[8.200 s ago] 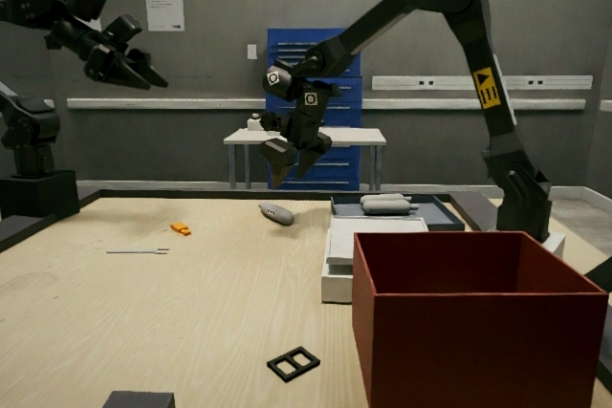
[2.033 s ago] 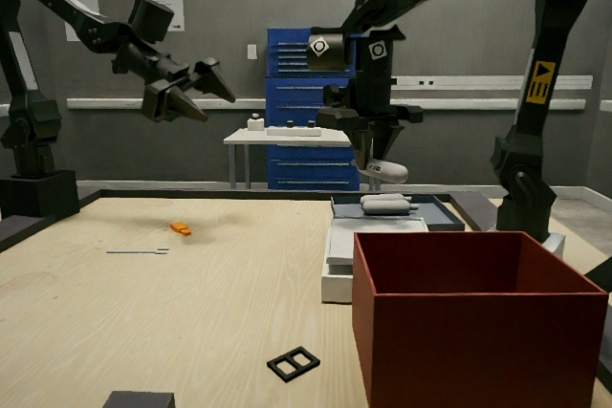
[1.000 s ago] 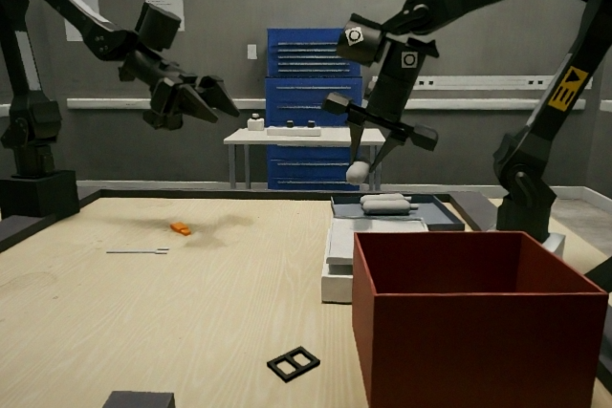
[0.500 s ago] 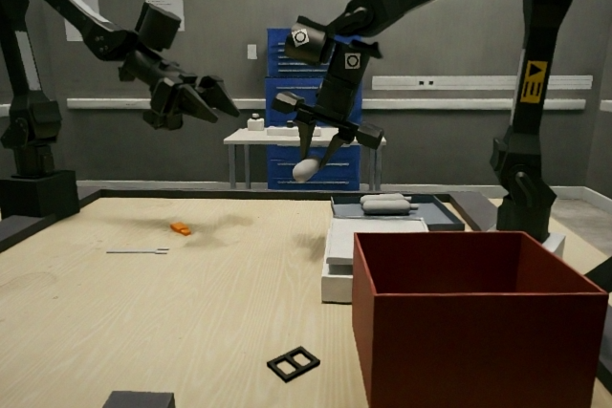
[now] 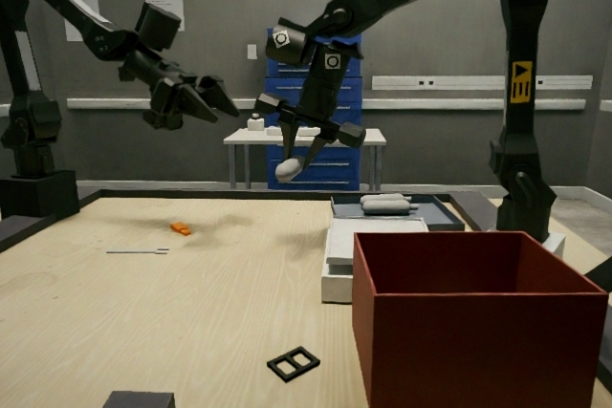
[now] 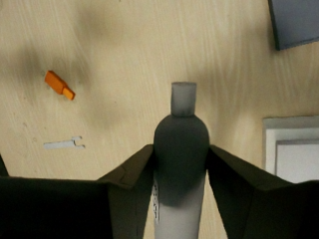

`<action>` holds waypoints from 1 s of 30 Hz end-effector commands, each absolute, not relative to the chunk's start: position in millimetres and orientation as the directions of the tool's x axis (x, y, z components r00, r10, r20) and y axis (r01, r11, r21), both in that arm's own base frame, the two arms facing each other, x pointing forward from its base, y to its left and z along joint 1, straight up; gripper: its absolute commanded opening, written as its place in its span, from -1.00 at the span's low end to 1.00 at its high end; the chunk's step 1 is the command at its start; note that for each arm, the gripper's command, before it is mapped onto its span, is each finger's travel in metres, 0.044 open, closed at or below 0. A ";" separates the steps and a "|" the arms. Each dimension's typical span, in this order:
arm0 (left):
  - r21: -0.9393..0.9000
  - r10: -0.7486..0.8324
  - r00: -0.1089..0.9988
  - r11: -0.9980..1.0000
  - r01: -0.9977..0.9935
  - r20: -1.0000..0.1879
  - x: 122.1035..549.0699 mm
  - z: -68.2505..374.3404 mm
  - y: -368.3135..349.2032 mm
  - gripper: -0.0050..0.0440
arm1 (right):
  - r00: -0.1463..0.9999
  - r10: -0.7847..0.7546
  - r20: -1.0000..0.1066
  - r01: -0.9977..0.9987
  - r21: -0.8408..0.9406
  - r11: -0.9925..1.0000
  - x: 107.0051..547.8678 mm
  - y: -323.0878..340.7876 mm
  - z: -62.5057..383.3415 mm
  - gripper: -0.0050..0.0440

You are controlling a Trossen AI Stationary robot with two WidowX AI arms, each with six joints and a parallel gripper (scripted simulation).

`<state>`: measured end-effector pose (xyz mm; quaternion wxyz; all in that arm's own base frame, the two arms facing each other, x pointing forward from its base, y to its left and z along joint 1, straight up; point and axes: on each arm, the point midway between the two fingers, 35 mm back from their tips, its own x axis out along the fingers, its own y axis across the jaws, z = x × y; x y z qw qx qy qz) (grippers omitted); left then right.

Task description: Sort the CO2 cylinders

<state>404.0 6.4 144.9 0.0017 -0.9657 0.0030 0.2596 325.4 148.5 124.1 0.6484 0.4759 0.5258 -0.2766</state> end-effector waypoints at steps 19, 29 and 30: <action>0.001 -0.007 0.880 -1.000 -0.007 -0.476 455.4 148.6 4.7 1.00 | 0.335 0.160 -0.929 0.844 0.371 0.387 332.1 152.2 141.5 -1.00; 0.001 -0.007 0.875 -1.000 -0.007 -0.484 457.4 143.9 4.8 1.00 | 0.335 0.160 -0.929 0.844 0.371 0.387 332.1 152.2 141.5 -1.00; 0.001 -0.007 0.875 -1.000 -0.007 -0.485 457.2 143.4 4.8 1.00 | 0.335 0.160 -0.929 0.844 0.371 0.387 332.1 152.2 141.5 -1.00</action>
